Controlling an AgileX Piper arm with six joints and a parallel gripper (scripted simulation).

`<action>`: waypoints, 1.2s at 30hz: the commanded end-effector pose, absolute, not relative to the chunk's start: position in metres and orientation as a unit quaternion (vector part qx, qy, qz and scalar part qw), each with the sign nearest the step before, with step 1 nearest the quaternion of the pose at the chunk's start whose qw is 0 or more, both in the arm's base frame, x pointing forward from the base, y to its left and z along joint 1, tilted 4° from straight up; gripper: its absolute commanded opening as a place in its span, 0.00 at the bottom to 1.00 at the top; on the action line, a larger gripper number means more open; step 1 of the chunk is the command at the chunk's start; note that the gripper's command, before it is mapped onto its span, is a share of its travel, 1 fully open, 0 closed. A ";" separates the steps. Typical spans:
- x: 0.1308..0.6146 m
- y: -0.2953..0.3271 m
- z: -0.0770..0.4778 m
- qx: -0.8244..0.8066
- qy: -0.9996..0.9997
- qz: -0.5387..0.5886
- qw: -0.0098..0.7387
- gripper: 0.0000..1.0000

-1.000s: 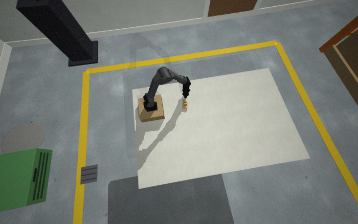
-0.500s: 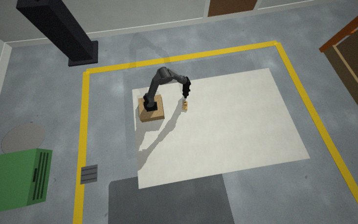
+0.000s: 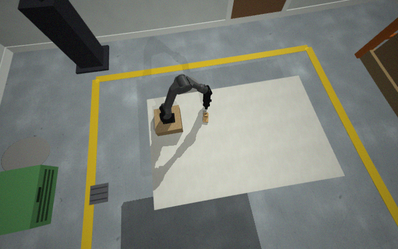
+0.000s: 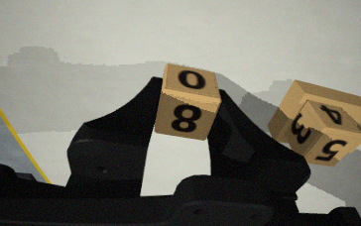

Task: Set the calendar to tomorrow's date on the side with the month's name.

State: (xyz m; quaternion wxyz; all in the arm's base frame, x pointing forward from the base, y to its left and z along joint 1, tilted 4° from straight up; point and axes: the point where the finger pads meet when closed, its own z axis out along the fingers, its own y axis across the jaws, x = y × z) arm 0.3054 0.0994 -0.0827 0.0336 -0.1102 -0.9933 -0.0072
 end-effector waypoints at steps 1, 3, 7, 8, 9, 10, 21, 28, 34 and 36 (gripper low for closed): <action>0.304 0.100 -0.084 -0.109 -0.993 -0.007 0.034 0.37; 0.304 0.100 -0.084 -0.109 -0.993 -0.007 0.034 0.37; 0.304 0.100 -0.084 -0.109 -0.993 -0.007 0.034 0.37; 0.304 0.100 -0.084 -0.109 -0.993 -0.007 0.034 0.37; 0.304 0.100 -0.085 -0.109 -0.993 -0.007 0.034 0.37; 0.304 0.100 -0.085 -0.109 -0.993 -0.007 0.035 0.37; 0.304 0.100 -0.085 -0.109 -0.993 -0.007 0.034 0.37; 0.304 0.100 -0.085 -0.109 -0.993 -0.007 0.034 0.37; 0.304 0.100 -0.085 -0.109 -0.993 -0.007 0.034 0.37; 0.304 0.100 -0.085 -0.109 -0.993 -0.007 0.034 0.37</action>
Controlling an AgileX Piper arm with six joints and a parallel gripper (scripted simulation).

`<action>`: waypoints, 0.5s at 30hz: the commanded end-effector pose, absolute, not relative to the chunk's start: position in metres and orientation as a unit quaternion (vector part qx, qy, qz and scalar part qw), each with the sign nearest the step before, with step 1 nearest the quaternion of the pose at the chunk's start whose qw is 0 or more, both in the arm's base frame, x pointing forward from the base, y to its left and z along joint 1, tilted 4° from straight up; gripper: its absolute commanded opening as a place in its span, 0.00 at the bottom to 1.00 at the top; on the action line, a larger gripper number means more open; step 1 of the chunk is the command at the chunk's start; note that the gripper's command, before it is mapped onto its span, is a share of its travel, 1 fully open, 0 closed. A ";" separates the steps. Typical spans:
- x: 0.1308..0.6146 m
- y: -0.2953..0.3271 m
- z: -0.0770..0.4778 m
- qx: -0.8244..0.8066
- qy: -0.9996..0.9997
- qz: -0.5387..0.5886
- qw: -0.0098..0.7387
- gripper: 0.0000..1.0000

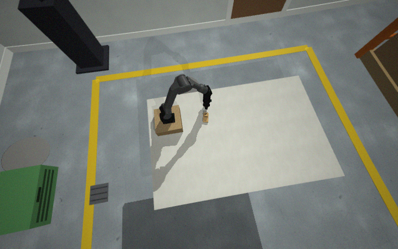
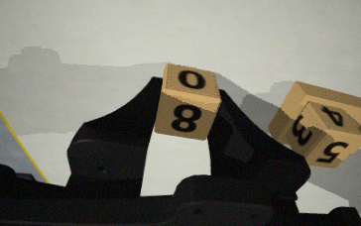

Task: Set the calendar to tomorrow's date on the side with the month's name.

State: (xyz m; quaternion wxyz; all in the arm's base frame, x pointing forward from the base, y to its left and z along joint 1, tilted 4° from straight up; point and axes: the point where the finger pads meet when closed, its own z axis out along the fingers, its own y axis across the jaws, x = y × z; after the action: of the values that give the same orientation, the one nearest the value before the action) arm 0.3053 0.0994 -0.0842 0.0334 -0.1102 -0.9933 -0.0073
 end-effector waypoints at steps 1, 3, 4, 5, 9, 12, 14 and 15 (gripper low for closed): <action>0.304 0.100 -0.085 -0.109 -0.993 -0.007 0.034 0.37; 0.304 0.100 -0.085 -0.109 -0.993 -0.007 0.034 0.37; 0.304 0.100 -0.085 -0.109 -0.993 -0.007 0.034 0.37; 0.304 0.100 -0.085 -0.109 -0.993 -0.007 0.034 0.37; 0.304 0.100 -0.085 -0.109 -0.993 -0.007 0.034 0.37; 0.304 0.100 -0.085 -0.109 -0.993 -0.007 0.034 0.37; 0.304 0.100 -0.085 -0.109 -0.993 -0.007 0.034 0.42; 0.304 0.100 -0.085 -0.109 -0.993 -0.007 0.034 0.42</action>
State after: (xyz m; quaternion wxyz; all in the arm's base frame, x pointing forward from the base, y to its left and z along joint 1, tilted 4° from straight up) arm 0.3053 0.0994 -0.0842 0.0334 -0.1102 -0.9933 -0.0073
